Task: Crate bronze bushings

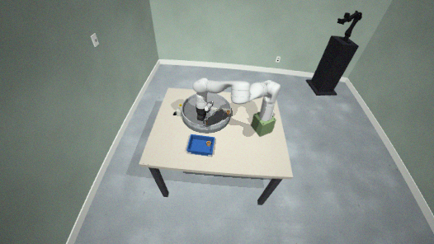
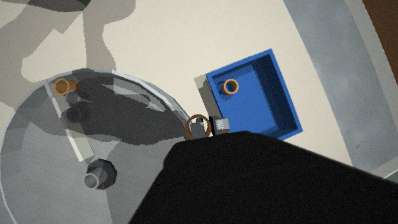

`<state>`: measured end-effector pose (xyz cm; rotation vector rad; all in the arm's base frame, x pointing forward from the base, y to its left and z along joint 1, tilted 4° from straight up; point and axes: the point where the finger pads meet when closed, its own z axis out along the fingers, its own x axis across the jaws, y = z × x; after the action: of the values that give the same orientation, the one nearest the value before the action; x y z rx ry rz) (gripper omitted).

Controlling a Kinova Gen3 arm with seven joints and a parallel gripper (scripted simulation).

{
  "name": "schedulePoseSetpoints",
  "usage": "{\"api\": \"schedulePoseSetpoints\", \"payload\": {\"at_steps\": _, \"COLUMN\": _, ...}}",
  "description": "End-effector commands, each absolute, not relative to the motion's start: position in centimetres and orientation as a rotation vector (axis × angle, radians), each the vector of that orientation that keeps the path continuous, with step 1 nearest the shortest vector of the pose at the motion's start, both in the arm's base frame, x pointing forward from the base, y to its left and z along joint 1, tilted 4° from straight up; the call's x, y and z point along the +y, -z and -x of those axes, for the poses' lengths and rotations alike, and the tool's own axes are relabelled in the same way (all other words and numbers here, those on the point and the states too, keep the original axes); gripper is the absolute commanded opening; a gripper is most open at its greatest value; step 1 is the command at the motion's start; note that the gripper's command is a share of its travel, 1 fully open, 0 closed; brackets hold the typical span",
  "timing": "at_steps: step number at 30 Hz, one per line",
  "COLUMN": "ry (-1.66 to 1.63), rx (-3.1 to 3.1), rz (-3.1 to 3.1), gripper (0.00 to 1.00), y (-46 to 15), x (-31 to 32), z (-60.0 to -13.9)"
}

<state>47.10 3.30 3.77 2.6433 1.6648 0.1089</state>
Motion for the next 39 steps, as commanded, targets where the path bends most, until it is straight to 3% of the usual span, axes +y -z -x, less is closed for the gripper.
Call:
{"api": "schedulePoseSetpoints", "payload": {"at_steps": 1, "ry": -0.111, "rx": 1.665, "rz": -2.643, "gripper": 0.0, "y": -3.8, "x": 3.3, "z": -47.1}}
{"api": "schedulePoseSetpoints", "payload": {"at_steps": 6, "ry": -0.112, "rx": 1.665, "rz": -2.643, "gripper": 0.0, "y": -4.2, "x": 6.8, "z": -51.3}}
{"api": "schedulePoseSetpoints", "payload": {"at_steps": 18, "ry": -0.112, "rx": 1.665, "rz": -2.643, "gripper": 0.0, "y": -4.2, "x": 6.8, "z": -51.3}}
{"api": "schedulePoseSetpoints", "payload": {"at_steps": 23, "ry": -0.112, "rx": 1.665, "rz": -2.642, "gripper": 0.0, "y": -4.6, "x": 10.3, "z": -55.4}}
{"api": "schedulePoseSetpoints", "payload": {"at_steps": 39, "ry": -0.113, "rx": 1.667, "rz": -2.641, "gripper": 0.0, "y": -2.6, "x": 10.5, "z": -55.5}}
